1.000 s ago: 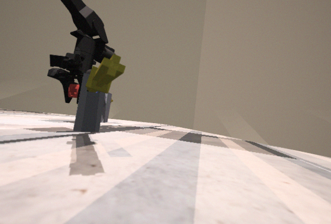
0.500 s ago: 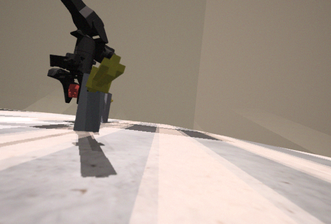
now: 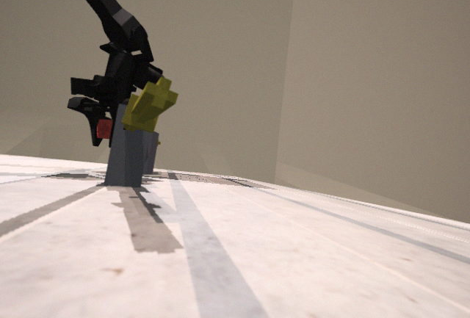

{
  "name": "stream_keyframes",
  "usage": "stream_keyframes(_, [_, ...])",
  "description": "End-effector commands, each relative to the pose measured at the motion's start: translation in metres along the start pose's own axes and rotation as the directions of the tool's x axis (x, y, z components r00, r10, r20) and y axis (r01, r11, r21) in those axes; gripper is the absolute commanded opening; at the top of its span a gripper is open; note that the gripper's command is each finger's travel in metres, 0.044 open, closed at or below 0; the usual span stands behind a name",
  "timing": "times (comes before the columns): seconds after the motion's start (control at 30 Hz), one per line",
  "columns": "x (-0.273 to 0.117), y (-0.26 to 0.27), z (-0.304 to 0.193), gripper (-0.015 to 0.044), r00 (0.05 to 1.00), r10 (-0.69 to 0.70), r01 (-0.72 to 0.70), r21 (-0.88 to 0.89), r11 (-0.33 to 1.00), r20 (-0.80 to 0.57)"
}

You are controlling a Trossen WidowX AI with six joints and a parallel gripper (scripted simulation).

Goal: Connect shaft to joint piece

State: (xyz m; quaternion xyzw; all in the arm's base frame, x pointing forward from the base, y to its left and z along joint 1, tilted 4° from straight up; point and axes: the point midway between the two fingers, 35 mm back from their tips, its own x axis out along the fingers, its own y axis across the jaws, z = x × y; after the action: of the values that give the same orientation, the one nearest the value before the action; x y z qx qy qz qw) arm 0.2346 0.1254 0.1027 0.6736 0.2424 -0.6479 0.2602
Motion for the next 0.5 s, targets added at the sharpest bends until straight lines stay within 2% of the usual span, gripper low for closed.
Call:
stream_keyframes(0.0, [0.0020,0.0000,-0.0003,0.0182,1.000,-0.002,0.002,0.005,1.000,0.005])
stream_keyframes(0.23, [0.0020,0.0000,-0.0003,0.0182,1.000,-0.002,0.002,0.005,1.000,0.005])
stream_keyframes(0.3, [0.0000,0.0000,0.0000,0.0147,1.000,0.000,0.000,0.000,1.000,0.000])
stream_keyframes(0.47, [0.0000,0.0000,0.0000,0.0147,1.000,0.000,0.000,0.000,1.000,0.000])
